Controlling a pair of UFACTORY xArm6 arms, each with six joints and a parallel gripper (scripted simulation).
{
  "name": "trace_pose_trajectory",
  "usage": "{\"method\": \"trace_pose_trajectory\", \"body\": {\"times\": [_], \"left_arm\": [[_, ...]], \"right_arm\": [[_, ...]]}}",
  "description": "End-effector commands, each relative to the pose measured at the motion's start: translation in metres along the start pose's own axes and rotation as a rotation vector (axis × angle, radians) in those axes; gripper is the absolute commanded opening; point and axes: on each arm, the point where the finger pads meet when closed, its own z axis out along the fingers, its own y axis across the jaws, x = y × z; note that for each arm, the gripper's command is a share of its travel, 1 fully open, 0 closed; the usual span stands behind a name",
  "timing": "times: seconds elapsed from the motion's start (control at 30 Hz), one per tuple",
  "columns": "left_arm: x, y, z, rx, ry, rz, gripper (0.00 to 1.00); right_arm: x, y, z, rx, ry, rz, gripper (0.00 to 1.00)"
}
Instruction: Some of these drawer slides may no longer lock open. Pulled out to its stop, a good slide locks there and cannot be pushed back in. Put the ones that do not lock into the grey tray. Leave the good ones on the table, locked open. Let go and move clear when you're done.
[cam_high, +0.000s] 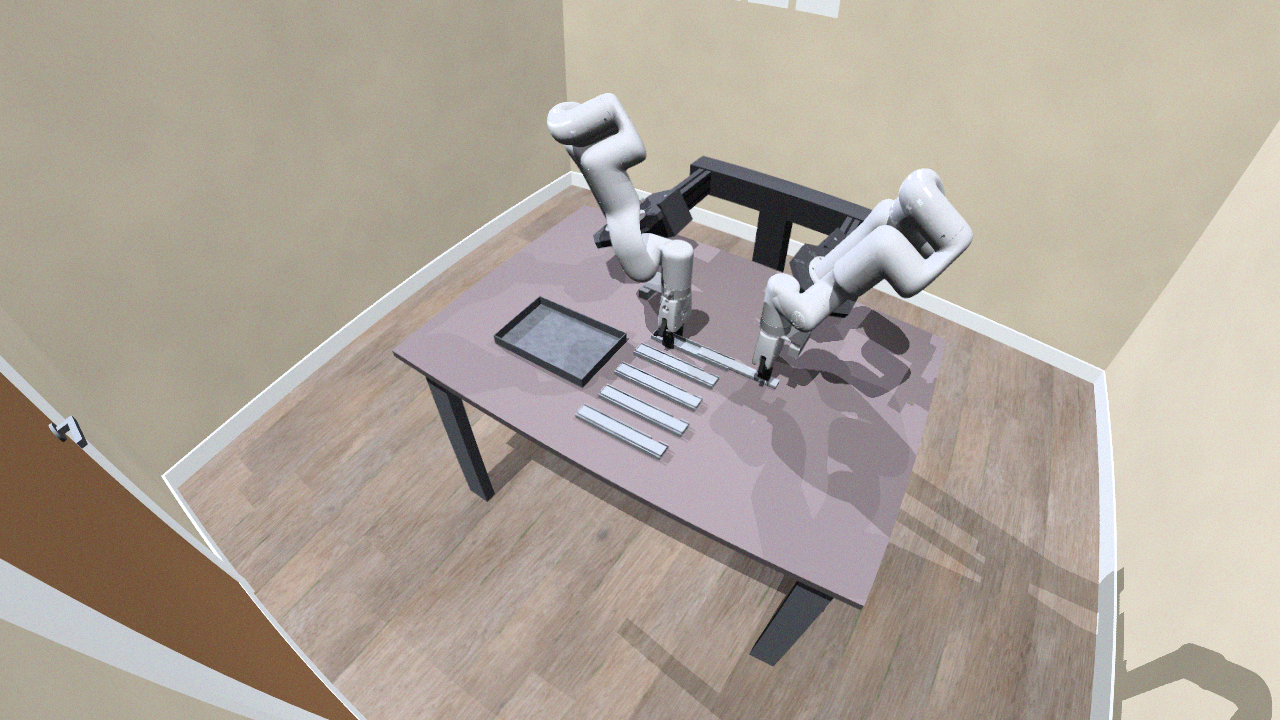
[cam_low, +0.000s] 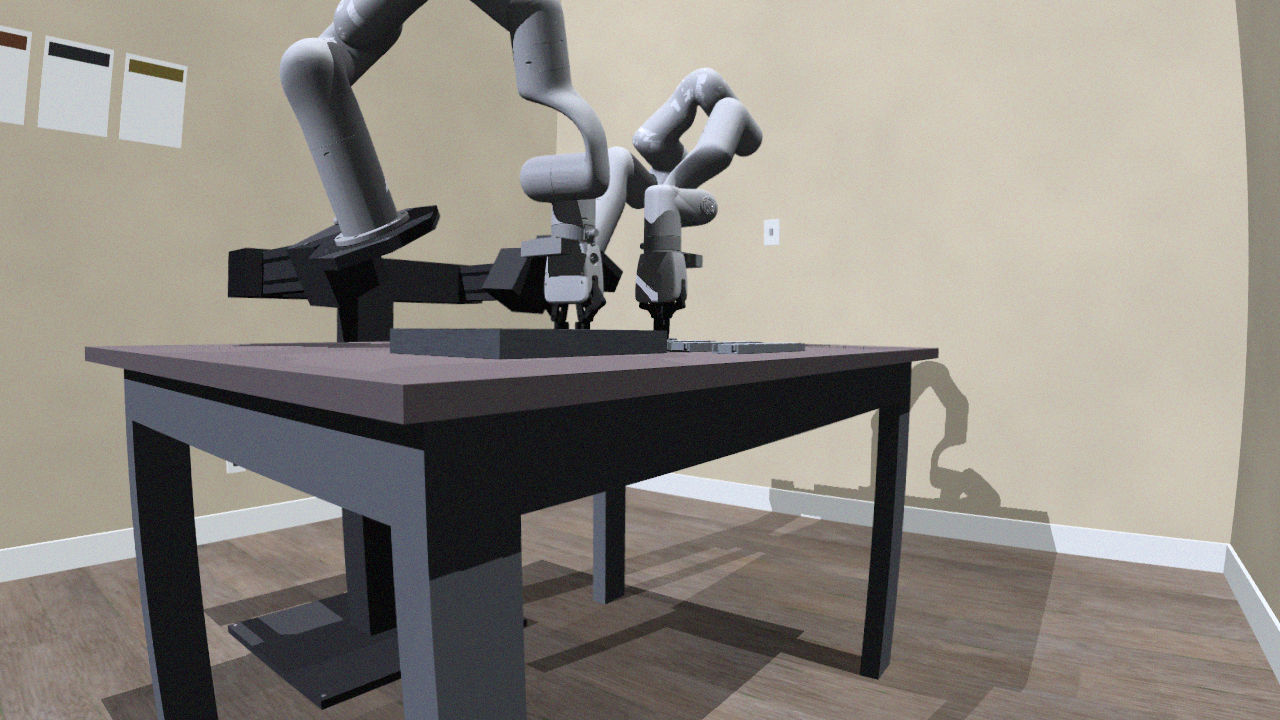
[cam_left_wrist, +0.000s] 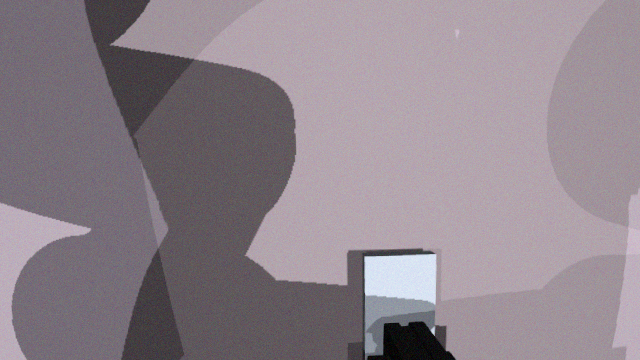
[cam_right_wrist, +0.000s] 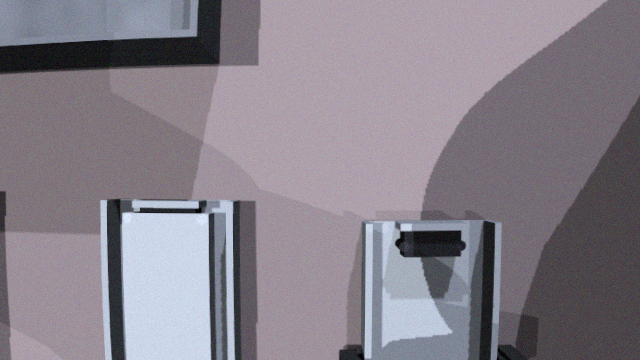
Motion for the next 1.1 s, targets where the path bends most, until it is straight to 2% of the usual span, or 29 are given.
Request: {"method": "trace_pose_trajectory", "body": {"times": [0.0,0.37,1.07], "left_arm": [[0.007,0.001,0.0,-0.001,-0.001,0.0,0.0],[0.007,0.001,0.0,-0.001,-0.001,0.0,0.0],[-0.007,0.001,0.0,-0.001,-0.001,0.0,0.0]], "right_arm": [[-0.001,-0.001,-0.001,0.002,-0.002,0.001,0.0],[-0.001,-0.001,-0.001,0.002,-0.002,0.001,0.0],[-0.001,-0.001,-0.001,0.002,-0.003,0.001,0.0]]}}
